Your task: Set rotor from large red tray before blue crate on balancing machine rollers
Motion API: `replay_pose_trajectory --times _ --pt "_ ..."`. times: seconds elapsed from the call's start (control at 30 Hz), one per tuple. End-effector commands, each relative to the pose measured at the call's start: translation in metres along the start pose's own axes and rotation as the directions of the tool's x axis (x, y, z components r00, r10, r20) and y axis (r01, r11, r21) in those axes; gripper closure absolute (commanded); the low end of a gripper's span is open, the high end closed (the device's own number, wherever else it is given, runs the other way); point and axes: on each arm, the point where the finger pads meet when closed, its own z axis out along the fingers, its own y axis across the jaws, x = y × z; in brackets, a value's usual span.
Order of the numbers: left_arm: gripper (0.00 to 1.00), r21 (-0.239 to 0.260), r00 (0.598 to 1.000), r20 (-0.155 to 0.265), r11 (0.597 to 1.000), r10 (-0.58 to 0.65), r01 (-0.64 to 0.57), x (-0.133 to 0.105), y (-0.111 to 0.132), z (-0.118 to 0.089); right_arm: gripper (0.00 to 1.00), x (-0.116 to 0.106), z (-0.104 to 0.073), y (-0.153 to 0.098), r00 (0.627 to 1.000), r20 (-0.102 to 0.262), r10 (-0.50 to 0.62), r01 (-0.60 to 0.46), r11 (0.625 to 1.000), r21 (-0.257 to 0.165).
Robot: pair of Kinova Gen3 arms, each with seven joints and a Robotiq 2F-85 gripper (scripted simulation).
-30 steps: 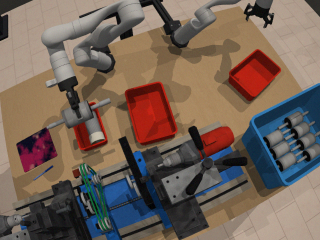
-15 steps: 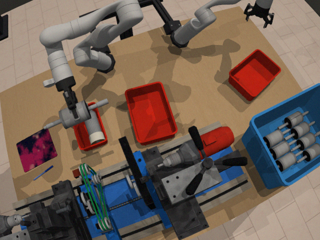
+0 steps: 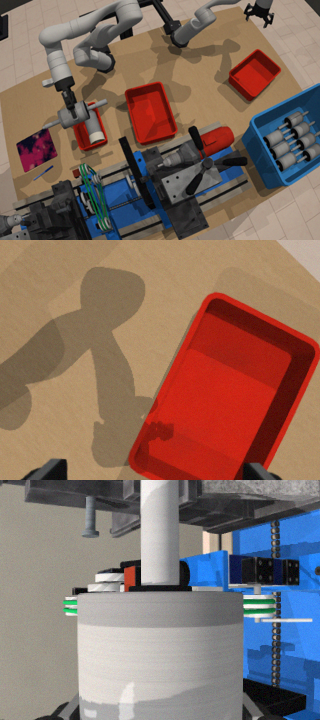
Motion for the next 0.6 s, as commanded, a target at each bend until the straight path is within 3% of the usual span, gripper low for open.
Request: replay_pose_trajectory --times 0.0,0.57 --pt "0.002 -0.001 1.000 0.000 1.000 0.000 0.000 -0.0002 0.0000 -0.0003 0.903 0.0004 -0.0005 -0.0014 1.000 -0.001 -0.001 0.001 1.000 0.003" --pt "0.002 -0.001 1.000 0.000 1.000 0.000 0.000 -0.0002 0.0000 -0.0003 0.903 0.0004 0.0051 -0.0046 1.000 -0.001 -0.001 0.001 1.000 0.003"
